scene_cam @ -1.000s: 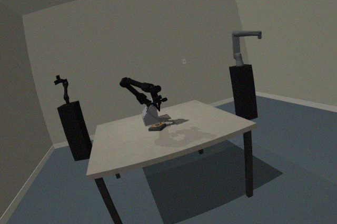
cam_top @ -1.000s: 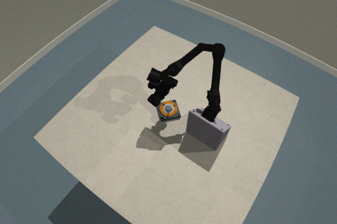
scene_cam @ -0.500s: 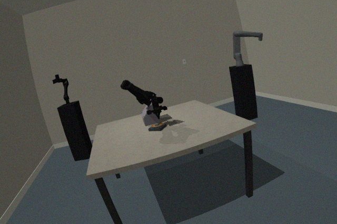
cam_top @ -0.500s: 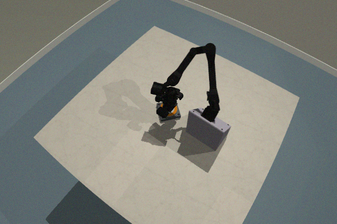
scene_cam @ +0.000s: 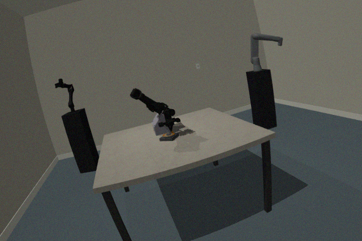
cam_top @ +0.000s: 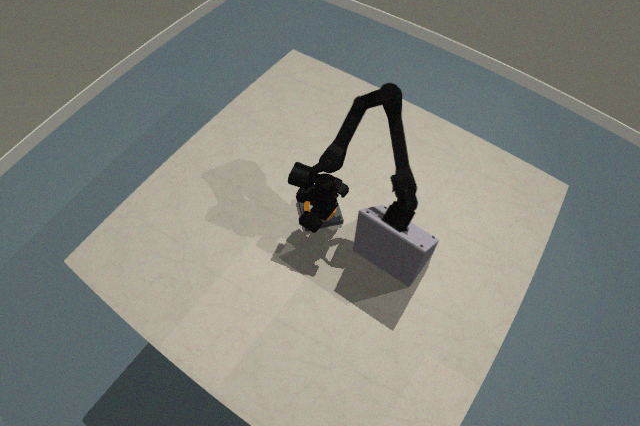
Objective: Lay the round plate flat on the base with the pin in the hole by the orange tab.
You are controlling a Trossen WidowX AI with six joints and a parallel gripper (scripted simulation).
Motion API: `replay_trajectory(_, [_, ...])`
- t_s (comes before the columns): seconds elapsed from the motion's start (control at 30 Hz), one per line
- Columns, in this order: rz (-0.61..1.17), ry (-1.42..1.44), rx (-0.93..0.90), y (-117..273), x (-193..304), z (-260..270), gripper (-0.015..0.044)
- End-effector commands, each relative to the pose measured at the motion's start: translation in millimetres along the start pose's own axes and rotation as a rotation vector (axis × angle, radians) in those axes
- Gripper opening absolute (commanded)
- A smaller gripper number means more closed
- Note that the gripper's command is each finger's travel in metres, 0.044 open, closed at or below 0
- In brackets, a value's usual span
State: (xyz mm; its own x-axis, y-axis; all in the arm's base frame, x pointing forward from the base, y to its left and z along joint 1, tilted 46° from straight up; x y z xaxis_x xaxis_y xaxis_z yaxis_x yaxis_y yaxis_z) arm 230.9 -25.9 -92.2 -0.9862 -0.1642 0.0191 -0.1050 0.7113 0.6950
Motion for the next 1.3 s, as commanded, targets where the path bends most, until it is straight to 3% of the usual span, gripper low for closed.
replay_trajectory(0.0, [-0.005, 0.000, 0.002, 0, -6, 2, 0.0000])
replay_trajectory(1.27, [-0.007, -0.002, 0.002, 0, -35, 15, 0.0000])
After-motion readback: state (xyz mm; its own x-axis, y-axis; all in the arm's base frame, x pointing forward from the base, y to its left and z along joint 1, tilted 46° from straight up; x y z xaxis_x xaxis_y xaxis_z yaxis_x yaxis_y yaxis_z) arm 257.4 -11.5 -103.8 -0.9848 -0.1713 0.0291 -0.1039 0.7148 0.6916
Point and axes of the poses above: the point midway between the two fingers, 35 mm back from their tips, its own y axis back along the fingers, its own z axis across the jaws, x = y × z, the point moved 1 cm from there along y, back along the fingers
